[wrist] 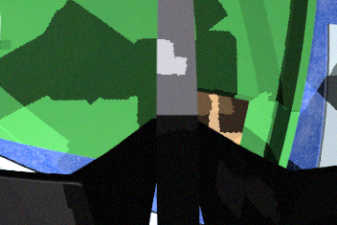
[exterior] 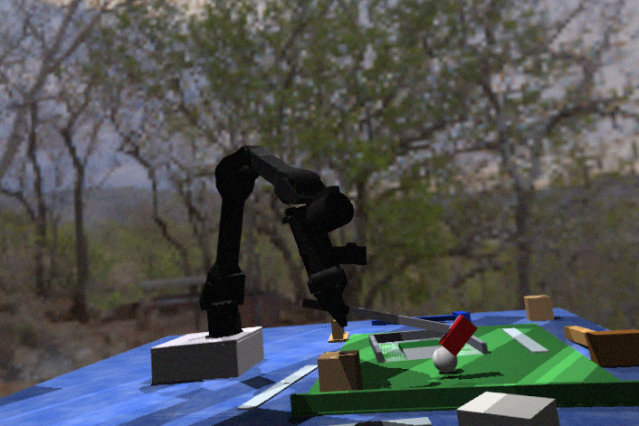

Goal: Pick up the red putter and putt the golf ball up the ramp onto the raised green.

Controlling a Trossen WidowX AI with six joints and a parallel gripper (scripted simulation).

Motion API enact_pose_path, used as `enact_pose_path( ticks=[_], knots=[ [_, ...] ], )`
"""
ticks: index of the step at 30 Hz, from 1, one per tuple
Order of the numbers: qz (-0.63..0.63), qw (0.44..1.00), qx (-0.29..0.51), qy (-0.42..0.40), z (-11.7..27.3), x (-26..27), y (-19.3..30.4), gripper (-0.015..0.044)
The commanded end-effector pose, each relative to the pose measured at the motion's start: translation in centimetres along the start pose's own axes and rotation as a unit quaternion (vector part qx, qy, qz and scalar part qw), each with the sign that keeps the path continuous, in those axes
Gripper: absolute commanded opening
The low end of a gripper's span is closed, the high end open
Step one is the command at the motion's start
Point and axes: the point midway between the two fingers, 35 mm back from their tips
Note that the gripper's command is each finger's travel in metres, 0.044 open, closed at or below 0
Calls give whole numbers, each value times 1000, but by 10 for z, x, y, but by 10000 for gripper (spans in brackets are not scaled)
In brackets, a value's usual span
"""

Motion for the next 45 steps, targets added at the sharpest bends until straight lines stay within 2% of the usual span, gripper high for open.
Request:
enact_pose_path(
  ticks=[1,22,35,45],
  knots=[
    [-3,1000,0,-1,-7,0,2,0],
    [-3,1000,0,-1,-36,0,10,0],
    [0,1000,0,1,-32,-1,9,0],
    [-2,1000,0,1,-35,-28,8,0]
  ],
)
Point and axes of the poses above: the point midway between the two fingers, 35 mm back from their tips, its own z axis back along the fingers, its own x axis across the jaws, y = z × x, and after that the axes turned 3 degrees about -z, right-handed
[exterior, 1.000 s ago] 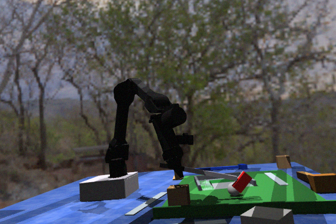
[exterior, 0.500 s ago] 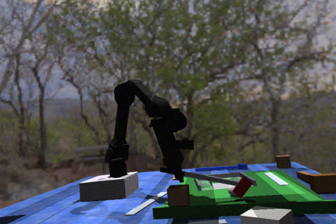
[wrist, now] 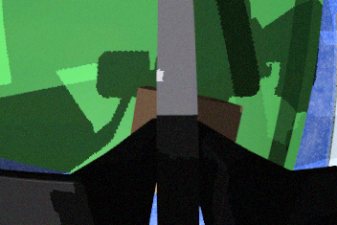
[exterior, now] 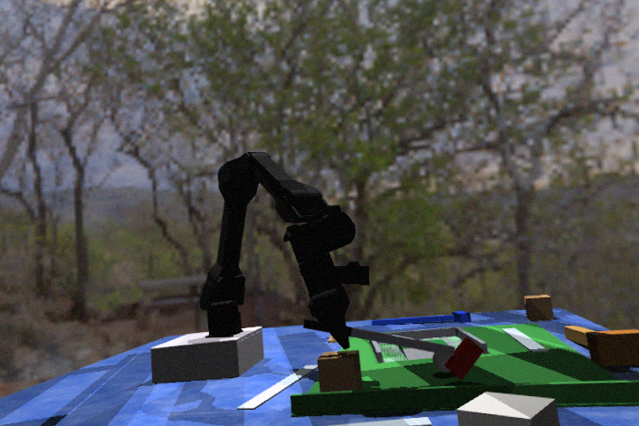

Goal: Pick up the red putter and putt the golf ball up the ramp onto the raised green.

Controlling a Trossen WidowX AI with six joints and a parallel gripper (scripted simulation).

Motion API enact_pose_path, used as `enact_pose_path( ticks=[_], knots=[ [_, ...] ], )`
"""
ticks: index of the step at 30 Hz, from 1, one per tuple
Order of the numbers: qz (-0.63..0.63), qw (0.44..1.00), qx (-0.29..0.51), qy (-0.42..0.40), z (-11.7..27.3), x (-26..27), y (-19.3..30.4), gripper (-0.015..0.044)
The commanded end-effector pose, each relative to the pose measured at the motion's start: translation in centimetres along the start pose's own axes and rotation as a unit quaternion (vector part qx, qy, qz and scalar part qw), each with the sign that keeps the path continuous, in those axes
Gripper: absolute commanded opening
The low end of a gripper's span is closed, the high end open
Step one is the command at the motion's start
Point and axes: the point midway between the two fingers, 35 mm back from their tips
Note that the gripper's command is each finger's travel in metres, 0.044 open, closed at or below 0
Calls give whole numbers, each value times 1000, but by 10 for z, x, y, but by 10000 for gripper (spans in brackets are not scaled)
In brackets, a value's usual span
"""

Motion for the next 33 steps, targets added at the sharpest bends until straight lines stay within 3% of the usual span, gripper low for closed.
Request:
enact_pose_path(
  ticks=[1,9,20,25,33],
  knots=[
    [0,1000,-1,-3,-3,-11,0,0],
    [-3,1000,1,1,-1,-2,0,0],
    [-1,1000,-1,-8,-3,125,6,0],
    [-1,1000,-1,-9,3,126,4,0],
    [-1,1000,-1,-9,46,125,-8,0]
  ],
)
Point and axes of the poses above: the point midway between the two fingers, 35 mm back from their tips, its own z axis back along the fingers, its own x axis across the jaws, y = z × x, and after that the axes turned 3 degrees about -z, right-handed
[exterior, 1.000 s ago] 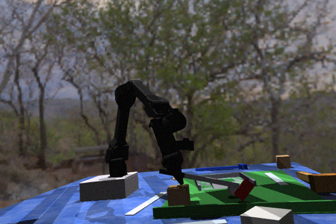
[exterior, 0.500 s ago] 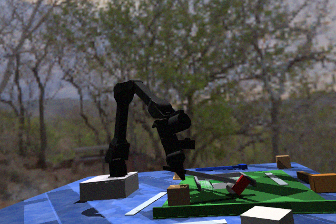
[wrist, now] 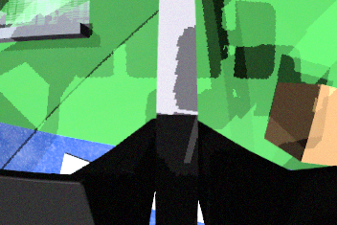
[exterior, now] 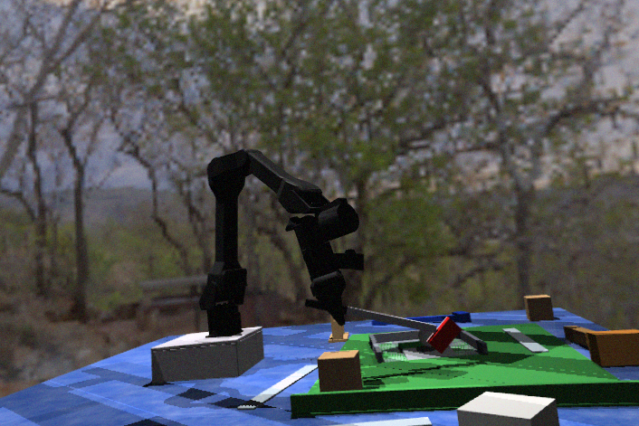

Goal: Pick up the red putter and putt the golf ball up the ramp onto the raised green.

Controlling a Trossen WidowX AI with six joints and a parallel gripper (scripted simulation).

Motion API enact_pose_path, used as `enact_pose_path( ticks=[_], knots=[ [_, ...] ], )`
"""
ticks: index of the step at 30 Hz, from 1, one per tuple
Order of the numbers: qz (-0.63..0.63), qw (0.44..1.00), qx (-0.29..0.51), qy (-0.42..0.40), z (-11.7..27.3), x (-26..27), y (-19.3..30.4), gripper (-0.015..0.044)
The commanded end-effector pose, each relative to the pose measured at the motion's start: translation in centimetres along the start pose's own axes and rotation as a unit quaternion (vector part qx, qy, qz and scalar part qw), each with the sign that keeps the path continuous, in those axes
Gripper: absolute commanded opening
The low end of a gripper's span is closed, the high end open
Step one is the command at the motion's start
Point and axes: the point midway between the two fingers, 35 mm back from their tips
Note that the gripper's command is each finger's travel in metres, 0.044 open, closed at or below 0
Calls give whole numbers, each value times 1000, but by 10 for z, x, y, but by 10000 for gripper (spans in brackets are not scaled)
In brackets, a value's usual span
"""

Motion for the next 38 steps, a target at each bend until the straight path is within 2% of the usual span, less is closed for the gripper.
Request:
enact_pose_path(
  ticks=[1,38],
  knots=[
    [0,1000,-12,9,28,-1,-10,0],
    [2,1000,-9,7,24,-1,-9,0]
  ],
)
Point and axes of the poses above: the point midway between the two fingers, 35 mm back from their tips, its own z axis back along the fingers, its own x axis across the jaws, y = z × x, and after that the axes turned 3 degrees about -z, right-handed
